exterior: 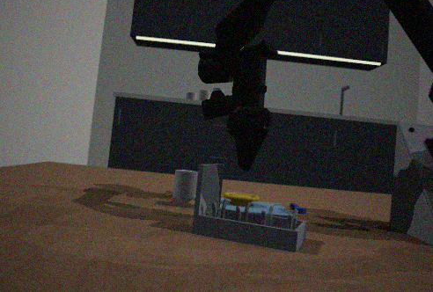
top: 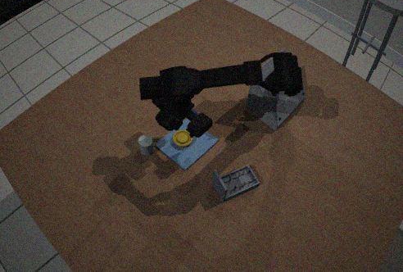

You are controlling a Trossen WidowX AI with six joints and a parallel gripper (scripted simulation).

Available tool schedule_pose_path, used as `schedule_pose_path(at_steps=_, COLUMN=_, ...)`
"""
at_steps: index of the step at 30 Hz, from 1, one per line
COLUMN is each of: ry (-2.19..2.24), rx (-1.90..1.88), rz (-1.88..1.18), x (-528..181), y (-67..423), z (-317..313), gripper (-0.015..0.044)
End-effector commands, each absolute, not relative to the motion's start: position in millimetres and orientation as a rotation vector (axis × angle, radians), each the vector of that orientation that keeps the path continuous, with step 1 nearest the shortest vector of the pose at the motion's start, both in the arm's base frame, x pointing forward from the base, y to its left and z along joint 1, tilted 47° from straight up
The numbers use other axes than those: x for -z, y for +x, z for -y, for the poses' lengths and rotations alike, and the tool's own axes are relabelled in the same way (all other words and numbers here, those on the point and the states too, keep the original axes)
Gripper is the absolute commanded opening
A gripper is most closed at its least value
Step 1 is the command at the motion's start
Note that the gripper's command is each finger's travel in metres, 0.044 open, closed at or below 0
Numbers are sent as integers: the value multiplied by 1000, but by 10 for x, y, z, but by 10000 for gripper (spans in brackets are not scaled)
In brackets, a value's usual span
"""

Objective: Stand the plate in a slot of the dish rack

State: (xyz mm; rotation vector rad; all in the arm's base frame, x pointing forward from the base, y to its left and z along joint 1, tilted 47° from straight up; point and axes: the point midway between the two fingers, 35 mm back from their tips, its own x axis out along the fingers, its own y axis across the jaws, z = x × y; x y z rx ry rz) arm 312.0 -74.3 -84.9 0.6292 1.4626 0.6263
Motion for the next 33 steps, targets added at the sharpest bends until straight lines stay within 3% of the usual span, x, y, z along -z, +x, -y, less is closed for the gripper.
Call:
schedule_pose_path(at_steps=1, ry=637, rx=-609, rz=-1444, x=872, y=3110, z=735, gripper=400)
schedule_pose_path(at_steps=33, ry=638, rx=-611, rz=-1443, x=1202, y=3113, z=368, gripper=400)
